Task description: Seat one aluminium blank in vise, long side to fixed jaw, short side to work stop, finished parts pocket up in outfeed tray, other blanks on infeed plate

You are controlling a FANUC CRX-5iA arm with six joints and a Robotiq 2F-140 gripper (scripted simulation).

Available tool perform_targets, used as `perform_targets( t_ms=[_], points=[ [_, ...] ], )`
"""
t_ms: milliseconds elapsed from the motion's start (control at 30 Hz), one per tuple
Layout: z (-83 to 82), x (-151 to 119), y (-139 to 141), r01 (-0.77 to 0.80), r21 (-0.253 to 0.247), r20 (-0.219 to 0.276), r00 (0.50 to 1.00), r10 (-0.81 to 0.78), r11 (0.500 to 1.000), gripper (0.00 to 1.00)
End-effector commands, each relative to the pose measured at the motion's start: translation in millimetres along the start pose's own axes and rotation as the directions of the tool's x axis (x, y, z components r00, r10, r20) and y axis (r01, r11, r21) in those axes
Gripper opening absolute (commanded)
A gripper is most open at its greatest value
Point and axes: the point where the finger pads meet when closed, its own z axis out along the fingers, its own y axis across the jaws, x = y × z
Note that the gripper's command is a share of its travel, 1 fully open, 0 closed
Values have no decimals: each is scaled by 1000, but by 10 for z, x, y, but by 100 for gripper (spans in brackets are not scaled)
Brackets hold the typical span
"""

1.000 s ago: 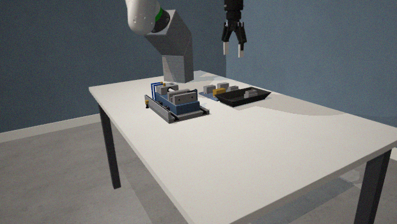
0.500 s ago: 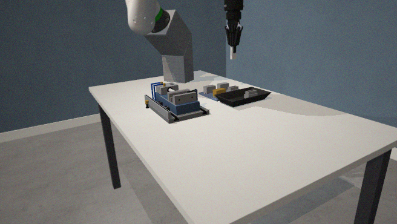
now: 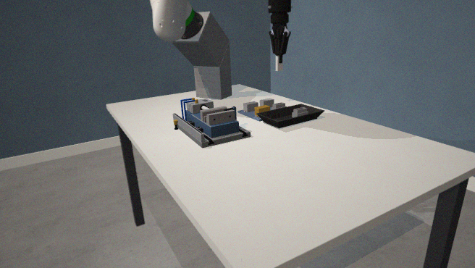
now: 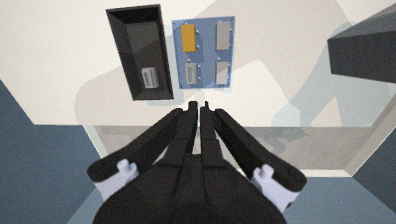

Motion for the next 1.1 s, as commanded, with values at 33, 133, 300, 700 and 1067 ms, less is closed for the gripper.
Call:
perform_targets(
  t_ms=[33, 133, 300, 700, 1067],
  points=[
    [-2, -2, 0, 0, 0, 0, 1000, 0, 1000, 0],
    [0, -2, 0, 0, 0, 0, 1000, 0, 1000, 0],
    [13, -2, 0, 0, 0, 0, 1000, 0, 1000, 0],
    [138, -2, -2, 0, 0, 0, 1000, 0, 1000, 0],
    [320, -3, -5, 0, 0, 0, 1000, 0, 1000, 0]
  ],
)
